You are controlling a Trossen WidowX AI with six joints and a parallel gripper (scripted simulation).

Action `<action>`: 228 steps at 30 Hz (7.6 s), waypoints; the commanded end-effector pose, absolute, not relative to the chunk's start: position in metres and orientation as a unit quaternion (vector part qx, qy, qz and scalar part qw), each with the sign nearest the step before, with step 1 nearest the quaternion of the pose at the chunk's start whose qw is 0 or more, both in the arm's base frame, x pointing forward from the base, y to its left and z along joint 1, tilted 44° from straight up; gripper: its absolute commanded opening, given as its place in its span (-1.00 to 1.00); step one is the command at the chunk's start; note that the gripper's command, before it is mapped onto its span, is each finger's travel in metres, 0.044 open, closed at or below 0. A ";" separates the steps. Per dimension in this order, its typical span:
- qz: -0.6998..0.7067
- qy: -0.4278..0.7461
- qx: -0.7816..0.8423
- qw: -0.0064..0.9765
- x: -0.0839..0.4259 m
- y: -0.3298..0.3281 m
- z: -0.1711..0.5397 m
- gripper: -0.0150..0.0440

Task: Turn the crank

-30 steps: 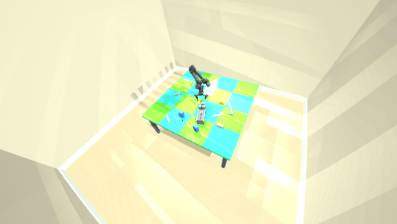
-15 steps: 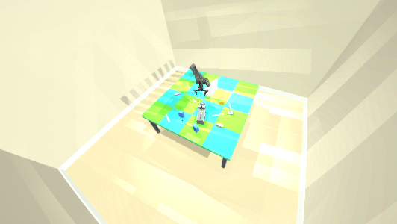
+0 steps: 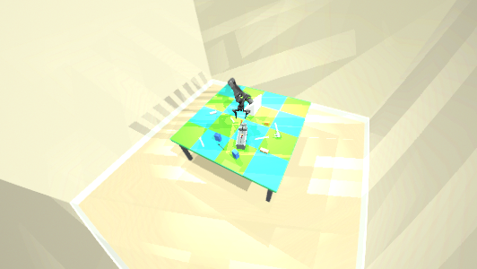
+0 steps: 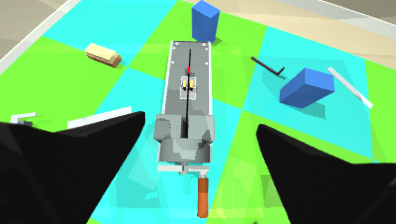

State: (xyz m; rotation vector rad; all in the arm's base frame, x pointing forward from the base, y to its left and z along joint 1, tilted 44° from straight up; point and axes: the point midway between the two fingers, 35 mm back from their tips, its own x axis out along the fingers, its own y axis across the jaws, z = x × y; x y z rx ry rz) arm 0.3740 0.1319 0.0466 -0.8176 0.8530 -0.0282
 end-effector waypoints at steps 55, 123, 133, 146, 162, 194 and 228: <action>-0.070 0.386 -0.348 0.851 0.435 0.161 0.012 1.00; 0.020 0.405 -0.406 0.819 0.328 0.033 -0.014 1.00; 0.020 0.405 -0.407 0.818 0.328 0.021 -0.025 1.00; 0.019 0.405 -0.408 0.818 0.326 0.007 -0.038 1.00; 0.019 0.405 -0.408 0.818 0.326 0.007 -0.038 -0.16; 0.019 0.404 -0.407 0.819 0.324 0.029 -0.023 -0.49; 0.020 0.405 -0.407 0.819 0.313 0.056 -0.034 -0.49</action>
